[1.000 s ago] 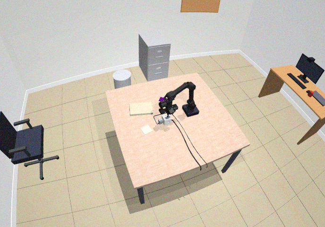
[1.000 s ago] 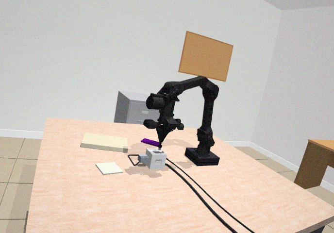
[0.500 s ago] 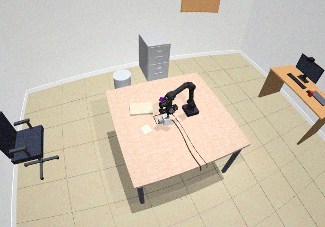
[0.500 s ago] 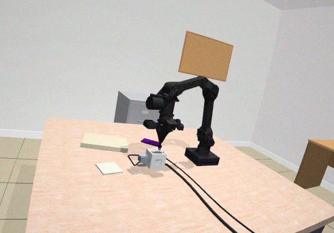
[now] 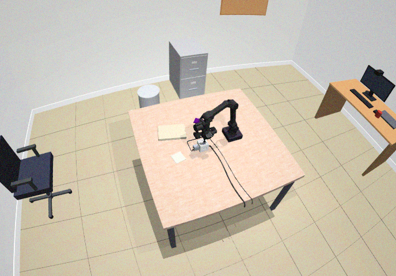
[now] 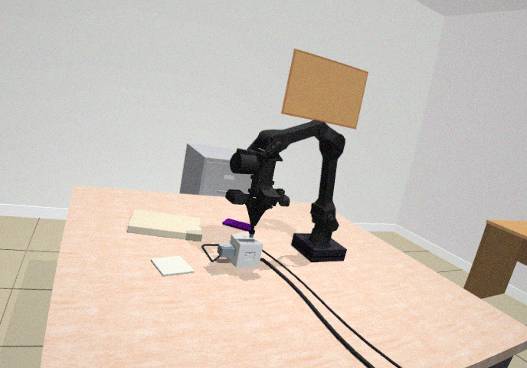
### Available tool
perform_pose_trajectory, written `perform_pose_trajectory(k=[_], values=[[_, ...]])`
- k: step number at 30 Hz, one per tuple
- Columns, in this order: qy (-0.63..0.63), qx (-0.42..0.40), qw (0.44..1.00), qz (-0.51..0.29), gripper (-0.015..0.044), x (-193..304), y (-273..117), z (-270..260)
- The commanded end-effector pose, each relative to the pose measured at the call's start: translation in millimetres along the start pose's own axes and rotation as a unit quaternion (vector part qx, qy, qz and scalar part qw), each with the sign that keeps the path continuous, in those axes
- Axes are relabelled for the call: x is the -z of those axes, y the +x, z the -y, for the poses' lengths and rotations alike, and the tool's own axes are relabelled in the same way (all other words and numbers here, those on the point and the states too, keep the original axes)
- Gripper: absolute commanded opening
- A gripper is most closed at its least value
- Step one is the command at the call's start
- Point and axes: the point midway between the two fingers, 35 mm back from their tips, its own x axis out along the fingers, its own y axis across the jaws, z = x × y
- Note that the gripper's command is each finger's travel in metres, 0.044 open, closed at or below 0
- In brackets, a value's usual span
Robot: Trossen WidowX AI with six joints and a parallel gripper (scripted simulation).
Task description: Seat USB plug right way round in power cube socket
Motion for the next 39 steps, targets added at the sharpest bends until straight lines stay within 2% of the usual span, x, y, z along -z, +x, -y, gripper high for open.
perform_pose_trajectory(k=[1, 39], values=[[0.003, 0.001, 1.0, -0.001, 0.0, 0.5, 0.9, 0.5], [0.014, 0.001, 1.0, -0.002, 0.0, 2.1, 5.5, 0.9]])
